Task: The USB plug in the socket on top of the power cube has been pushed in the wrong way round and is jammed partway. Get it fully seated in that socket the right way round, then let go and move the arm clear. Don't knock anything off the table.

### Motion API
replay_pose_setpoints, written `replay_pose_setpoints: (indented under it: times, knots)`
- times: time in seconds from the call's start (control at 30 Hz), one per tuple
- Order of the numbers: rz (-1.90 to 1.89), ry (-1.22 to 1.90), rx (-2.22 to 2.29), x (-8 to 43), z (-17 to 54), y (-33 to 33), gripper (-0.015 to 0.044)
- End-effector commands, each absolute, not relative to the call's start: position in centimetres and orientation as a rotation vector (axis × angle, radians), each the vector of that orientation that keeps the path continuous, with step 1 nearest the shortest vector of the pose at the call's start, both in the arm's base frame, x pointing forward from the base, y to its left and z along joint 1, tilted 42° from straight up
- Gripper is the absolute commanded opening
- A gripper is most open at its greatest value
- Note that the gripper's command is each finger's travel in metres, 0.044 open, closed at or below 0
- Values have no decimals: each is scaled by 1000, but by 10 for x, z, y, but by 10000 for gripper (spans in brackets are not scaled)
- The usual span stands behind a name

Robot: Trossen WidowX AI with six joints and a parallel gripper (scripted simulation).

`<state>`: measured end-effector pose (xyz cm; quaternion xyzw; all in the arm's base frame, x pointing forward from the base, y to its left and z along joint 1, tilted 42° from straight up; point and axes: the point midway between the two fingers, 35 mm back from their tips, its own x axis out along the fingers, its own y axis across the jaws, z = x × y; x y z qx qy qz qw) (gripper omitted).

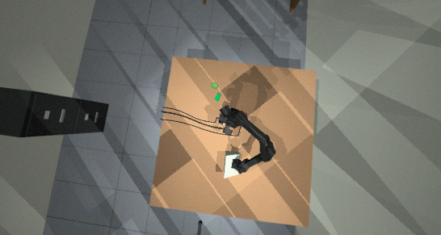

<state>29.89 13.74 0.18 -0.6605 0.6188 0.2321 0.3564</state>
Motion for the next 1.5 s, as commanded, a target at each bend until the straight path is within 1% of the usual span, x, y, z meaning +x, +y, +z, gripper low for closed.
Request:
replay_pose_setpoints:
  times: [0.0,0.77,1.47]
  knots:
    - [597,1595,-1695,299,5,140,0]
    - [585,1597,-1689,297,13,148,0]
    - [144,1578,-1301,297,12,147,0]
